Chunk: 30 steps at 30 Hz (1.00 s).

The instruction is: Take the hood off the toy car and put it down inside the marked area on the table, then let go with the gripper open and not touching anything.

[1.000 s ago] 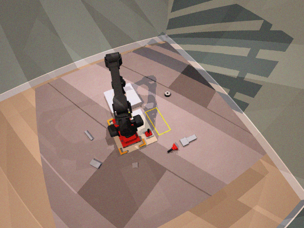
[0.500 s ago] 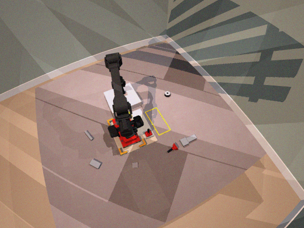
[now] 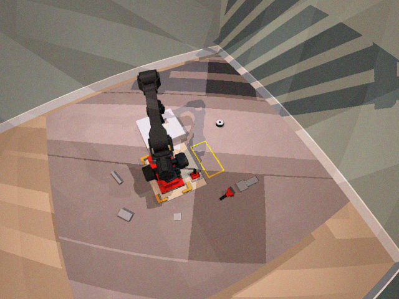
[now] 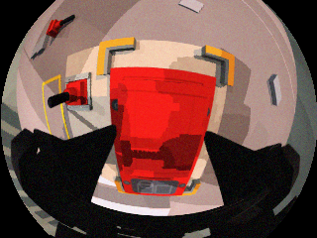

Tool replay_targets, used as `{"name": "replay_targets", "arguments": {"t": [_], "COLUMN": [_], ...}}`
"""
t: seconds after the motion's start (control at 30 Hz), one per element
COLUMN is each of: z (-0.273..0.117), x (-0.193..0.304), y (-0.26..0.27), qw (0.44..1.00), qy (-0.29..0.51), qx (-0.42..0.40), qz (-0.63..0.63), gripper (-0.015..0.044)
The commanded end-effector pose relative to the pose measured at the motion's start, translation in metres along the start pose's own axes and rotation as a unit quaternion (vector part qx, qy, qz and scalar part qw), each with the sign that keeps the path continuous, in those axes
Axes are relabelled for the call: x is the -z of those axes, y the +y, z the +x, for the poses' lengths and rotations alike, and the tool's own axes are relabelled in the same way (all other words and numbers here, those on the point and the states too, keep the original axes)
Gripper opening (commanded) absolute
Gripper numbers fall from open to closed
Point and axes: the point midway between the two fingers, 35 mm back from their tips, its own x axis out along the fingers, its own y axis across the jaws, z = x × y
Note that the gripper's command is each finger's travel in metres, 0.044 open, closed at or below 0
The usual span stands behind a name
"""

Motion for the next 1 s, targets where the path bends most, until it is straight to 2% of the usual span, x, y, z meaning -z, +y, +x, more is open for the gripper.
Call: {"name": "replay_targets", "arguments": {"t": [0.0, 0.1, 0.43, 0.8, 0.97], "z": [0.004, 0.0, 0.0, -0.005, -0.008], "x": [0.001, 0.0, 0.0, 0.0, 0.0], "y": [0.001, 0.0, 0.0, 0.0, 0.0], "qw": [1.0, 1.0, 1.0, 1.0, 1.0], "qy": [0.003, 0.0, 0.0, 0.0, 0.0], "qx": [-0.003, 0.0, 0.0, 0.0, 0.0], "qz": [0.001, 0.0, 0.0, 0.0, 0.0], "gripper": [0.044, 0.0361, 0.0295, 0.0006, 0.0]}}
